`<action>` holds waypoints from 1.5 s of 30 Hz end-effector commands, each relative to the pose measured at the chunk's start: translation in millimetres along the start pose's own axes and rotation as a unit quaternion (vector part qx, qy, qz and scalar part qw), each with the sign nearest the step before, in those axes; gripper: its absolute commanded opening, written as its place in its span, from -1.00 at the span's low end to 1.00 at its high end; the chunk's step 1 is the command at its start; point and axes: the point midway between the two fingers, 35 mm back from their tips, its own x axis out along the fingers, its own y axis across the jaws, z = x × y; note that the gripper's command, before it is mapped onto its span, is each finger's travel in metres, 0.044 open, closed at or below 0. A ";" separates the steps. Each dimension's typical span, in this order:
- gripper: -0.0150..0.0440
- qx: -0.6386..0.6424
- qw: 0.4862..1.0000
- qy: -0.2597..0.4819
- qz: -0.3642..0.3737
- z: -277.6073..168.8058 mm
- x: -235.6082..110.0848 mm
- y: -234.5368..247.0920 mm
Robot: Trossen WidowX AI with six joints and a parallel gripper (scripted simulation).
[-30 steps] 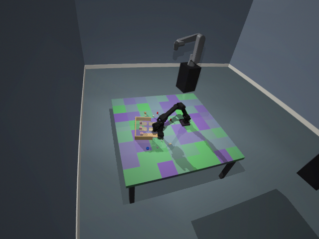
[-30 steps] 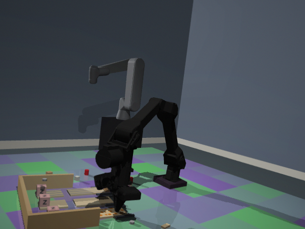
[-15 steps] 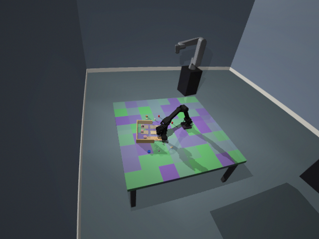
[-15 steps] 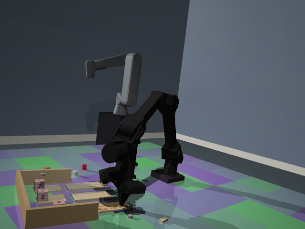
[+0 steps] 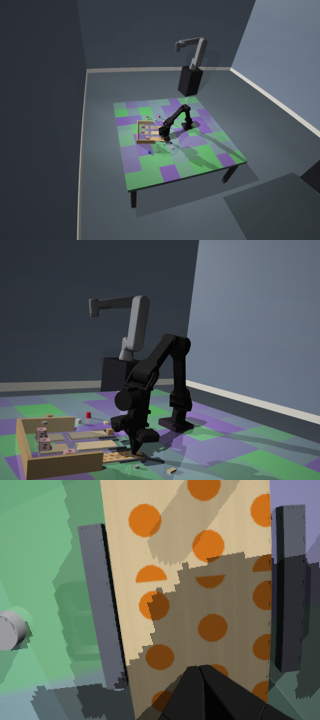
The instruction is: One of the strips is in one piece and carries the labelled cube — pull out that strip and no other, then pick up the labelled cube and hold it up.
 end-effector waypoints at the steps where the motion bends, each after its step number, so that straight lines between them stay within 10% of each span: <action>1: -0.49 0.001 1.000 0.009 -0.006 -12.7 5.5 -1.8; 45: -0.49 0.001 1.000 0.012 -0.005 -79.9 5.2 -1.8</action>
